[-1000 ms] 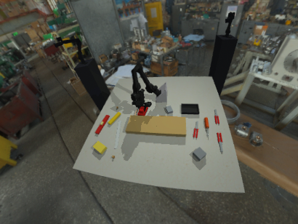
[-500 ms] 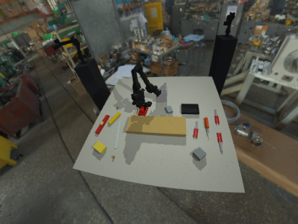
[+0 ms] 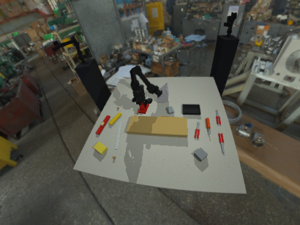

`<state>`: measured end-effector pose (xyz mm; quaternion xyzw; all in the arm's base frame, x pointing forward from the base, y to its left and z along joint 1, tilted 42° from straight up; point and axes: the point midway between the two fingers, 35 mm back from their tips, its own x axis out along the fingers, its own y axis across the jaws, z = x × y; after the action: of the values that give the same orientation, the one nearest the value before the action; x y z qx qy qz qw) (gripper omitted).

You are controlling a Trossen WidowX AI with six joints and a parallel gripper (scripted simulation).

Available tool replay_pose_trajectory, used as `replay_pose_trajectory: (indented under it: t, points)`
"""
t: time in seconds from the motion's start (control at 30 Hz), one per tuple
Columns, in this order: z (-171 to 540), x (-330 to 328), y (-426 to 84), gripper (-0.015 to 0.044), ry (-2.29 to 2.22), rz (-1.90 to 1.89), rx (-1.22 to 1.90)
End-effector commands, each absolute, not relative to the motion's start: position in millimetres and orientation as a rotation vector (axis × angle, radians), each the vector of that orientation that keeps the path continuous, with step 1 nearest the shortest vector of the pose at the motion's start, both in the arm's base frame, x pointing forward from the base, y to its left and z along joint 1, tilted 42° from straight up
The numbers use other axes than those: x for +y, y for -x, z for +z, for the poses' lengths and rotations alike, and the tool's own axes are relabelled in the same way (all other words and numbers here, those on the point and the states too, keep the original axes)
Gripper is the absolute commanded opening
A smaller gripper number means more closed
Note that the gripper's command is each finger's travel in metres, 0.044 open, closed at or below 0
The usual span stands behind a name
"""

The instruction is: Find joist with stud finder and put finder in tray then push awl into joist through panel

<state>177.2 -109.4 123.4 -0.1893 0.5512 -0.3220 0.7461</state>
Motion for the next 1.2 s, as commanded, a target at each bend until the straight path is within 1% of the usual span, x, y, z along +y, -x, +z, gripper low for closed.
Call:
replay_pose_trajectory:
  t: [0.0,0.27,0.47,1.17]
  points:
    - [137.7,-100.7,-179.8,0.0000,0.416,-0.712,1.192]
    - [163.0,-82.3,-177.6,0.0000,0.434,-0.719,1.179]
    - [168.9,-81.1,-184.0,0.0000,0.439,-0.714,1.182]
    - [204.0,-99.5,-276.4,0.0000,0.491,-0.640,1.222]
